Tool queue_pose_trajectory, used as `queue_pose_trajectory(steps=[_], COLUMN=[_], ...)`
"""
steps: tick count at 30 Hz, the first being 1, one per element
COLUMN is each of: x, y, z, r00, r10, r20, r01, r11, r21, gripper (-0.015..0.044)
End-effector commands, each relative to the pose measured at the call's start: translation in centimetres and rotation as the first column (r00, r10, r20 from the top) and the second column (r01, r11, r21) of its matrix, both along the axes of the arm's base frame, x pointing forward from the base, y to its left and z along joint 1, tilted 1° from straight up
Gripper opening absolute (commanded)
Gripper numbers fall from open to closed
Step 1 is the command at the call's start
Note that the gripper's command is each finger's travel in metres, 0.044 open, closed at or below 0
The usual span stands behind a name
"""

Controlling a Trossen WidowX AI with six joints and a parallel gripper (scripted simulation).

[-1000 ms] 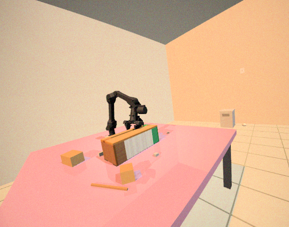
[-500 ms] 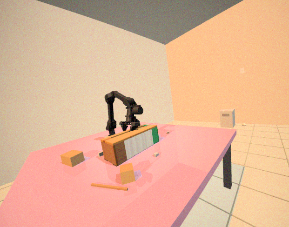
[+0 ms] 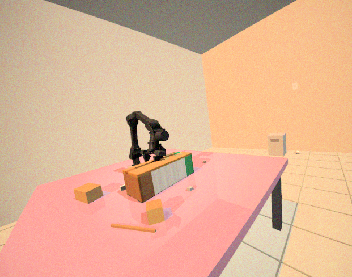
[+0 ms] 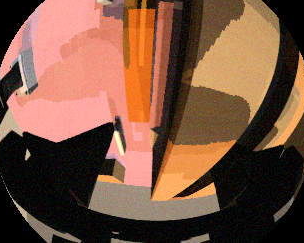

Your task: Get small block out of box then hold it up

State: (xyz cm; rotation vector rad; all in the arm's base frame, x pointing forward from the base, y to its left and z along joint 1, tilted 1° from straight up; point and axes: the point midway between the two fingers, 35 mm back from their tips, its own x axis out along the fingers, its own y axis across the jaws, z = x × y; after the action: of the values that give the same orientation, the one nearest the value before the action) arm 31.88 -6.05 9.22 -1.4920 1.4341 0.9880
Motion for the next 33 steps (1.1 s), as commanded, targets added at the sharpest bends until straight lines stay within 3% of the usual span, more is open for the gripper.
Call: queue_pose_trajectory(steps=[1,33], x=[-0.1,-0.2], y=[0.4,-0.1], z=[-0.1,-0.1], r00=[1.0,1.0], r10=[0.005,0.005], r20=[-0.002,-0.002], r01=[-0.005,-0.005], r11=[1.0,1.0], r21=[-0.002,-0.002], gripper=[0.04,0.04])
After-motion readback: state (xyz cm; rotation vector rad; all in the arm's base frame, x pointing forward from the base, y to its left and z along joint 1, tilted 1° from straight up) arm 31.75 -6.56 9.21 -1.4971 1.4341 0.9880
